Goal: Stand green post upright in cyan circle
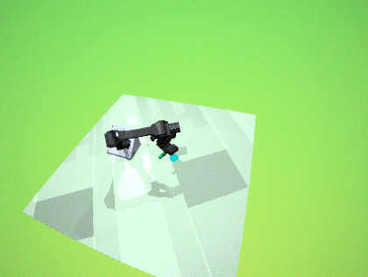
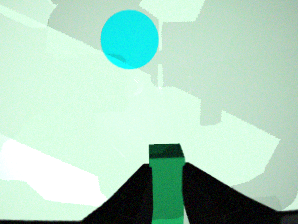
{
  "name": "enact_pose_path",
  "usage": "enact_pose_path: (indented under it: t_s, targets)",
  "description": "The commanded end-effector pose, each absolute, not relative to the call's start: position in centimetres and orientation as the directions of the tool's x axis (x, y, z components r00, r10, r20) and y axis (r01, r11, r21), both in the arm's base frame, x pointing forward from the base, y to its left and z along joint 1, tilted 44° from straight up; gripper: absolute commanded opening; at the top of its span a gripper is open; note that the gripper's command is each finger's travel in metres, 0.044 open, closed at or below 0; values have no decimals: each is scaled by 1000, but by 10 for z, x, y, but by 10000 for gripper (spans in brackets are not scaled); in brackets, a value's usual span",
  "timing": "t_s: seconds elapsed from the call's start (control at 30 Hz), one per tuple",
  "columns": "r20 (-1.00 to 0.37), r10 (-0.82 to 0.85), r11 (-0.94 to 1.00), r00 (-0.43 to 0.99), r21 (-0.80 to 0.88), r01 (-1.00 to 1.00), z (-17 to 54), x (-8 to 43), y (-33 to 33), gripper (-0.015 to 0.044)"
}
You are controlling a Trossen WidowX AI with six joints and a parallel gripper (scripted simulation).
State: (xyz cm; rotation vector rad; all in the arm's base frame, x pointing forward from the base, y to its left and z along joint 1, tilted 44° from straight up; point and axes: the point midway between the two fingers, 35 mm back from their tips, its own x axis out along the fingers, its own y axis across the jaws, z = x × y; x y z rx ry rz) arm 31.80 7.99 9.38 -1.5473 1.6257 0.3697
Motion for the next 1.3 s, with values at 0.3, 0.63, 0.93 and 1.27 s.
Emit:
enact_pose_path:
  t_s: [0.3, 0.63, 0.93, 1.27]
  targets:
    - [-728, -678, 174, 104, -297, -939, 66, 323, 112, 23]
    - [-725, -682, 154, 99, -274, -949, 45, 324, 134, 23]
    - [-746, -662, 172, 81, -255, -951, 41, 322, 133, 23]
    - [-791, -610, 210, 46, -217, -953, 36, 320, 129, 23]
